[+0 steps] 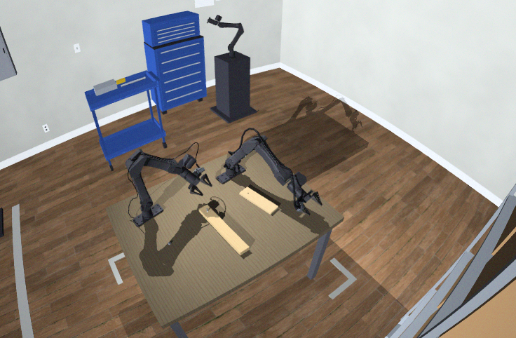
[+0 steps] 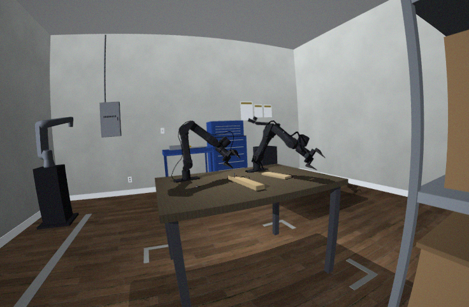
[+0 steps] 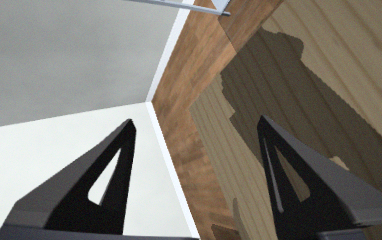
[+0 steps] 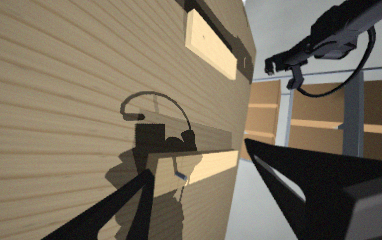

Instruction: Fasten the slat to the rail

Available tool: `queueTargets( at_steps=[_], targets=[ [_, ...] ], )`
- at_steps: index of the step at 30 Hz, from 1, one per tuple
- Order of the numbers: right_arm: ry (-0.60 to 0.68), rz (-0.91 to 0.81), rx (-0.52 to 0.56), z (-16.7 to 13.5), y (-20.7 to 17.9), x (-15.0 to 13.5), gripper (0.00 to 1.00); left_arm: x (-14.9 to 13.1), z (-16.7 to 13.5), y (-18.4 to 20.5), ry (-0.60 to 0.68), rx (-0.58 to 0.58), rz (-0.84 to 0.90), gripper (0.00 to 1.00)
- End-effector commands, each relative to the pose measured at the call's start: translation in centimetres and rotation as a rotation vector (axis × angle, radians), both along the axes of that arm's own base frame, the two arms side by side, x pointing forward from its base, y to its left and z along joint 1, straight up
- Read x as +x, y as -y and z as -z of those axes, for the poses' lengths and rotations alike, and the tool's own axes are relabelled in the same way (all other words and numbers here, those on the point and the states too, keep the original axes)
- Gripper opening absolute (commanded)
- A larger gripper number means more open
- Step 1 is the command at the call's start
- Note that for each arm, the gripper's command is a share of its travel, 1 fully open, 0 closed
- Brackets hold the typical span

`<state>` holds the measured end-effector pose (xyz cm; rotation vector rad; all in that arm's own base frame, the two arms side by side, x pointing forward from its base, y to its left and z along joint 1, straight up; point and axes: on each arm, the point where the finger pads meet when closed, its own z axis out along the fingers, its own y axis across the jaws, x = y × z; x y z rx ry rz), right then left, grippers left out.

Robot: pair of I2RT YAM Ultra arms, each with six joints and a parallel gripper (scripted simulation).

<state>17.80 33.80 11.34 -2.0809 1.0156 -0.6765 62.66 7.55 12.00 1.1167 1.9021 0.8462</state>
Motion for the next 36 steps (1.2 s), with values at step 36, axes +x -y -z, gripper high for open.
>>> queueTargets(
  at_steps=[36],
  targets=[
    [-0.117, 0.366, 0.481, -7.2, 3.6, 9.8, 1.00, -4.4, -10.3, 2.8, 0.165, -0.264, -0.072, 1.00]
  ],
)
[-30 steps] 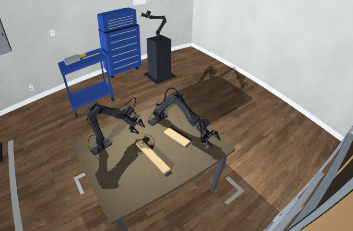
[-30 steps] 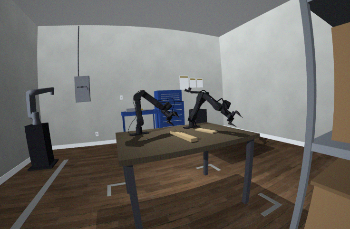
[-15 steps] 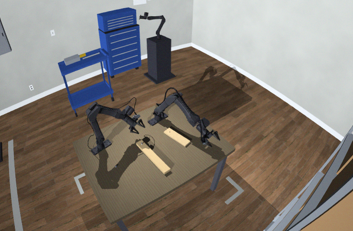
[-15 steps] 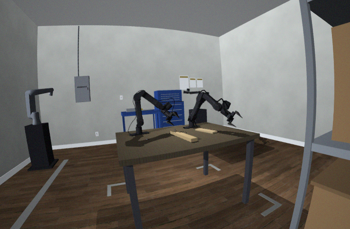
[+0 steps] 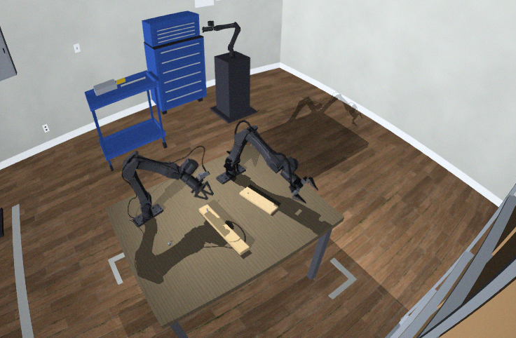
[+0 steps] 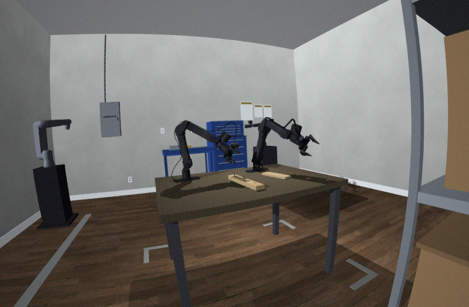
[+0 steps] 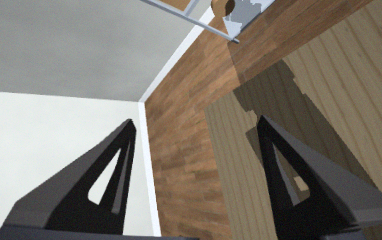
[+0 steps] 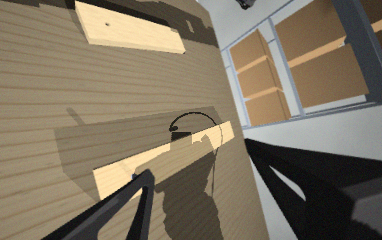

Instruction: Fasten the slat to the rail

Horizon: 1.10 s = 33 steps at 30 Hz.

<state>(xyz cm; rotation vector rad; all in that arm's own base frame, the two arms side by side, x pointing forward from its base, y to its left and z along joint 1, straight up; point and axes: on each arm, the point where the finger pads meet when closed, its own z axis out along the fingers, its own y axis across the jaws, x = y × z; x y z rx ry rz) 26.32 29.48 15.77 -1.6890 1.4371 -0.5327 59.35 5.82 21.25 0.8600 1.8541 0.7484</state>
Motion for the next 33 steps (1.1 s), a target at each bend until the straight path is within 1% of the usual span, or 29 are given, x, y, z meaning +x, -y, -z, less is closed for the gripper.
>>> queueTargets(
  at_steps=[1, 13, 15, 23, 30, 32, 33],
  targets=[
    [-0.010, 0.065, 0.182, -3.2, -0.3, 1.9, 1.00, -1.4, -1.6, 1.2, 0.025, -0.095, -0.009, 1.00],
    [-0.015, 0.306, 0.519, -8.7, 5.7, 7.9, 1.00, -5.7, -7.7, 2.7, 0.141, -0.306, -0.048, 1.00],
    [-0.015, 0.306, 0.519, -8.7, 5.7, 7.9, 1.00, -5.7, -7.7, 2.7, 0.141, -0.306, -0.048, 1.00],
    [0.015, 0.435, 0.735, -12.6, 10.4, 10.7, 1.00, -8.9, -11.1, 3.6, 0.211, -0.446, -0.063, 1.00],
    [0.061, 0.526, 0.917, -16.2, 14.9, 12.2, 1.00, -11.8, -13.6, 4.3, 0.267, -0.569, -0.070, 1.00],
    [0.061, 0.526, 0.917, -16.2, 14.9, 12.2, 1.00, -11.8, -13.6, 4.3, 0.267, -0.569, -0.070, 1.00],
    [0.067, 0.538, 0.940, -16.6, 15.6, 12.4, 1.00, -12.2, -13.9, 4.4, 0.274, -0.587, -0.071, 1.00]
  ],
)
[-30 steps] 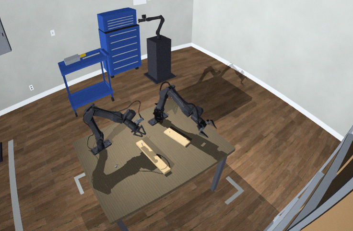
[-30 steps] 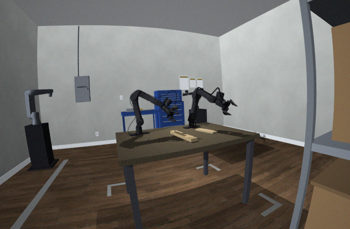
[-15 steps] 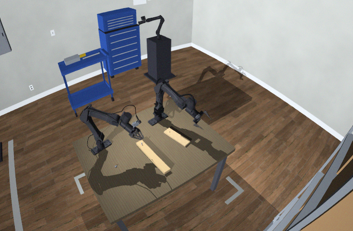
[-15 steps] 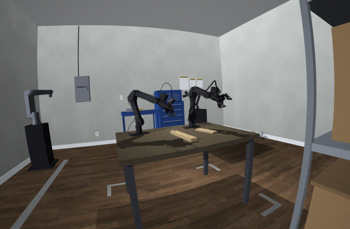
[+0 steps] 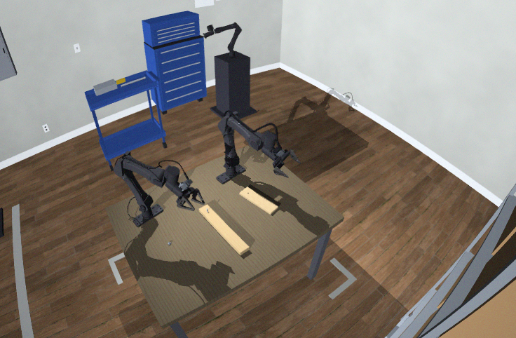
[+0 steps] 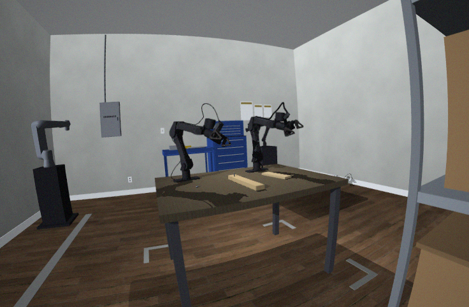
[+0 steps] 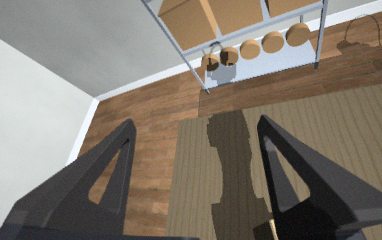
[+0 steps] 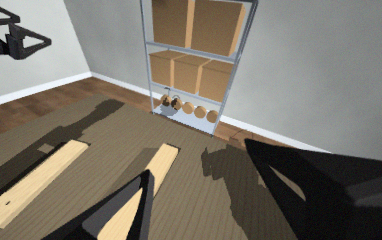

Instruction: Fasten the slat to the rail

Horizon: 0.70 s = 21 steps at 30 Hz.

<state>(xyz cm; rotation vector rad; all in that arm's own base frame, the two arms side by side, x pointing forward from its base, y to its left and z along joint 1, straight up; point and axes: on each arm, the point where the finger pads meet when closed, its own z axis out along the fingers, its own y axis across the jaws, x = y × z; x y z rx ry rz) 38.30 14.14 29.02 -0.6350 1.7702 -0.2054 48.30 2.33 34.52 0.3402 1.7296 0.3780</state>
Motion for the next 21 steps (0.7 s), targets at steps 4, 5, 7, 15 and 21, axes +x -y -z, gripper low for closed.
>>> queueTargets(
  at_steps=[4, 5, 7, 15, 21],
  targets=[
    [0.100, 0.056, 0.201, -5.5, 2.9, 0.8, 1.00, -2.8, -1.9, 1.3, 0.046, -0.140, 0.015, 1.00],
    [0.111, 0.069, 0.222, -6.0, 3.6, 0.8, 1.00, -3.3, -2.2, 1.4, 0.054, -0.157, 0.015, 1.00],
    [0.132, 0.095, 0.265, -7.0, 4.9, 0.9, 1.00, -4.1, -2.7, 1.6, 0.070, -0.193, 0.016, 1.00],
    [0.214, 0.177, 0.402, -10.5, 9.5, 0.4, 1.00, -7.2, -4.5, 2.2, 0.125, -0.317, 0.024, 1.00],
    [0.262, 0.231, 0.488, -12.4, 12.7, 0.1, 1.00, -9.5, -5.5, 2.6, 0.162, -0.408, 0.034, 1.00]
  ],
)
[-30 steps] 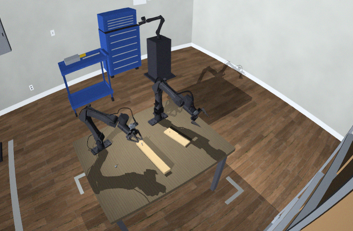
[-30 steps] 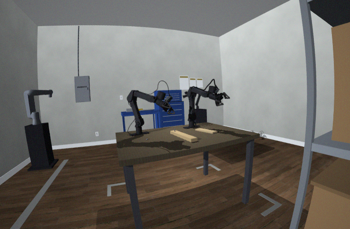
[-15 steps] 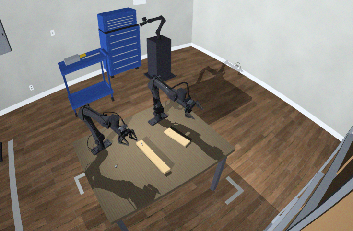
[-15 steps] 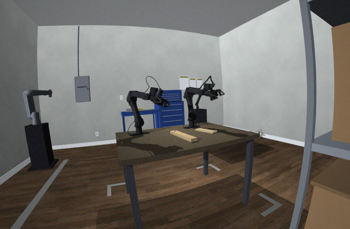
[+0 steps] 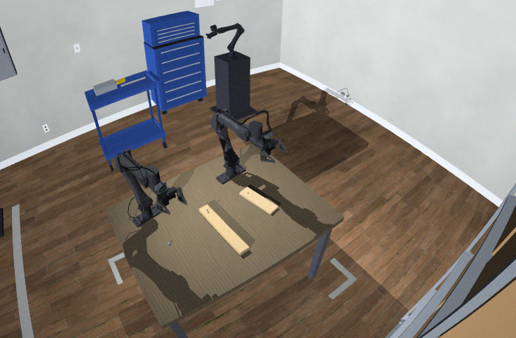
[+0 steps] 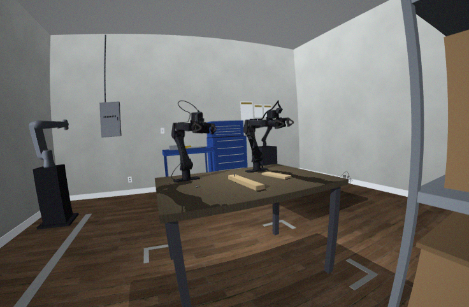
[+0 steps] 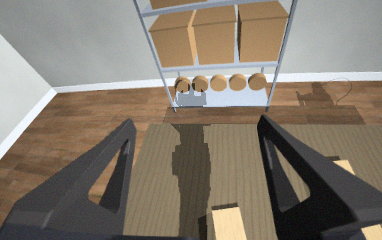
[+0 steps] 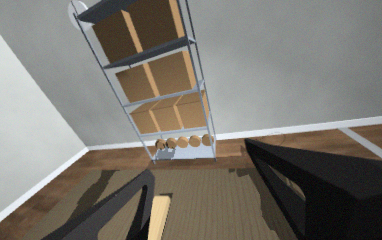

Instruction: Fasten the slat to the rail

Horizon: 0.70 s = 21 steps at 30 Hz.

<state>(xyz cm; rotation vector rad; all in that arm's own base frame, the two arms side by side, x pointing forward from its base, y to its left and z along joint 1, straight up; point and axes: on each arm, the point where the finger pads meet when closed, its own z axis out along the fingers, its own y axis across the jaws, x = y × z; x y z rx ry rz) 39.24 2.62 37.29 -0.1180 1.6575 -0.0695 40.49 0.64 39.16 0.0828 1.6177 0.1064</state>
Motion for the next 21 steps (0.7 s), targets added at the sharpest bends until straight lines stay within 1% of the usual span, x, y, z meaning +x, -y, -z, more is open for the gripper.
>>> queueTargets(
  at_steps=[1, 4, 5, 6, 7, 12, 13, 21],
  targets=[
    [0.117, 0.012, 0.099, -4.6, 1.7, -1.1, 1.00, -2.1, -1.0, 1.0, 0.031, -0.098, 0.029, 1.00],
    [0.152, 0.027, 0.124, -5.9, 2.7, -1.9, 1.00, -2.8, -1.3, 1.1, 0.044, -0.126, 0.033, 1.00],
    [0.153, 0.028, 0.125, -5.9, 2.7, -1.9, 1.00, -3.0, -2.3, 1.1, 0.065, -0.127, 0.034, 1.00],
    [0.153, 0.028, 0.125, -5.9, 2.7, -1.9, 1.00, -3.0, -2.6, 1.1, 0.077, -0.127, 0.034, 1.00],
    [0.138, 0.029, 0.125, -5.4, 2.7, -1.4, 1.00, -3.0, -2.6, 1.0, 0.077, -0.127, 0.033, 1.00],
    [0.135, 0.024, 0.126, -5.3, 2.5, -1.3, 1.00, -2.6, -2.1, 1.0, 0.062, -0.127, 0.031, 1.00],
    [0.101, 0.030, 0.118, -3.9, 2.5, -1.2, 1.00, -2.4, -1.8, 0.9, 0.051, -0.128, 0.027, 1.00],
    [0.101, 0.030, 0.118, -3.9, 2.5, -1.2, 1.00, -1.7, 2.8, 1.5, -0.093, -0.151, 0.032, 1.00]
  ],
)
